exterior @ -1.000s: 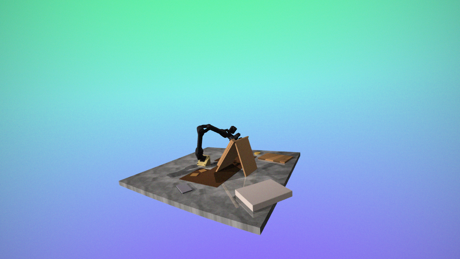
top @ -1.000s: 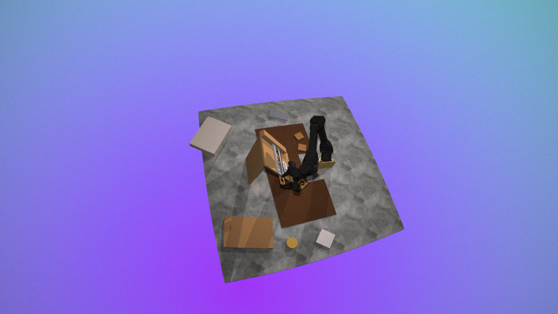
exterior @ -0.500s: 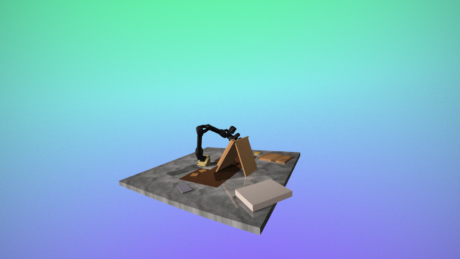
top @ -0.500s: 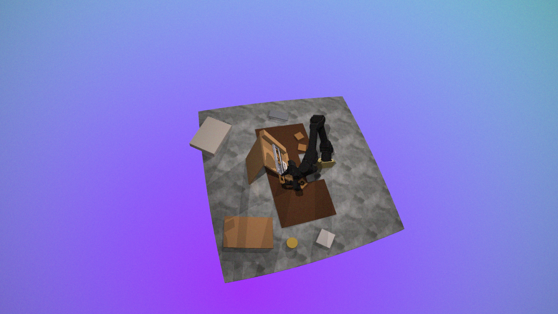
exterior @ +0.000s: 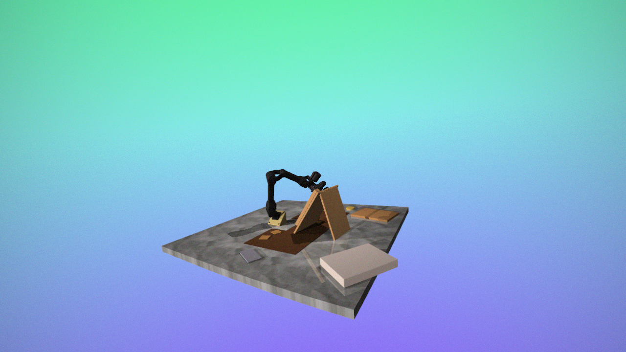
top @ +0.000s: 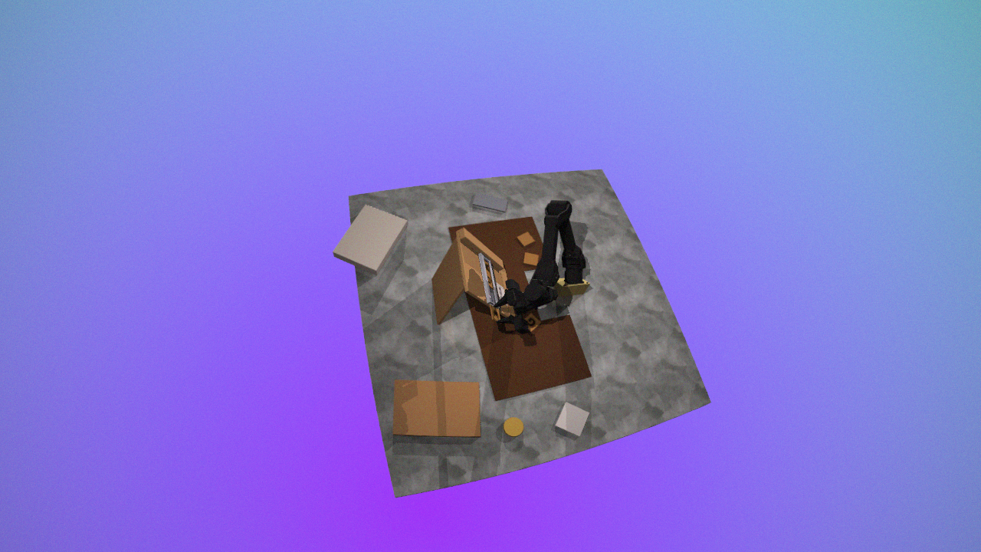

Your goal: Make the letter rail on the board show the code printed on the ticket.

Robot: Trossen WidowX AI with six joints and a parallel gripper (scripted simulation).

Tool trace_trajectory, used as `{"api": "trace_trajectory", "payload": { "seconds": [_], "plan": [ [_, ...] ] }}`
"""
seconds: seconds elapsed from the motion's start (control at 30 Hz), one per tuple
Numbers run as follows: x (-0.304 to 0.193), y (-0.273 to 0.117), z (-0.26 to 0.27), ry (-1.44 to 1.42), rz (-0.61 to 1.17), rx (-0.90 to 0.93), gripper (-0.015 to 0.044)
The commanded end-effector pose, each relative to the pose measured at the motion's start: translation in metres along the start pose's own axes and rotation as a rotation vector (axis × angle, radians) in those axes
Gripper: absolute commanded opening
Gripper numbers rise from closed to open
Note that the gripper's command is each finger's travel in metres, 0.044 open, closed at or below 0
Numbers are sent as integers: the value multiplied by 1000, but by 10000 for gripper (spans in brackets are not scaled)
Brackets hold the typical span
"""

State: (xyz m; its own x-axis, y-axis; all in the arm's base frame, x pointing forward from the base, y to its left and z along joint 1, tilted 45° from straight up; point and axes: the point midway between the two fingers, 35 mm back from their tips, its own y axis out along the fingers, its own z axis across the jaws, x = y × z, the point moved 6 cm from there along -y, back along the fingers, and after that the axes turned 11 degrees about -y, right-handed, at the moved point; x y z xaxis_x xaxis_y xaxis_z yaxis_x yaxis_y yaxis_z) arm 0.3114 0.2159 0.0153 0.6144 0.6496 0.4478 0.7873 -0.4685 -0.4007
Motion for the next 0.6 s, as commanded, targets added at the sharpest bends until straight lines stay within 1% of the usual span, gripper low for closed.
{"api": "trace_trajectory", "payload": {
  "seconds": [0.0,0.57],
  "plan": [
    [0,0,-2,1,-2,4,0],
    [-1,0,-11,1,-2,4,0]
  ]
}}
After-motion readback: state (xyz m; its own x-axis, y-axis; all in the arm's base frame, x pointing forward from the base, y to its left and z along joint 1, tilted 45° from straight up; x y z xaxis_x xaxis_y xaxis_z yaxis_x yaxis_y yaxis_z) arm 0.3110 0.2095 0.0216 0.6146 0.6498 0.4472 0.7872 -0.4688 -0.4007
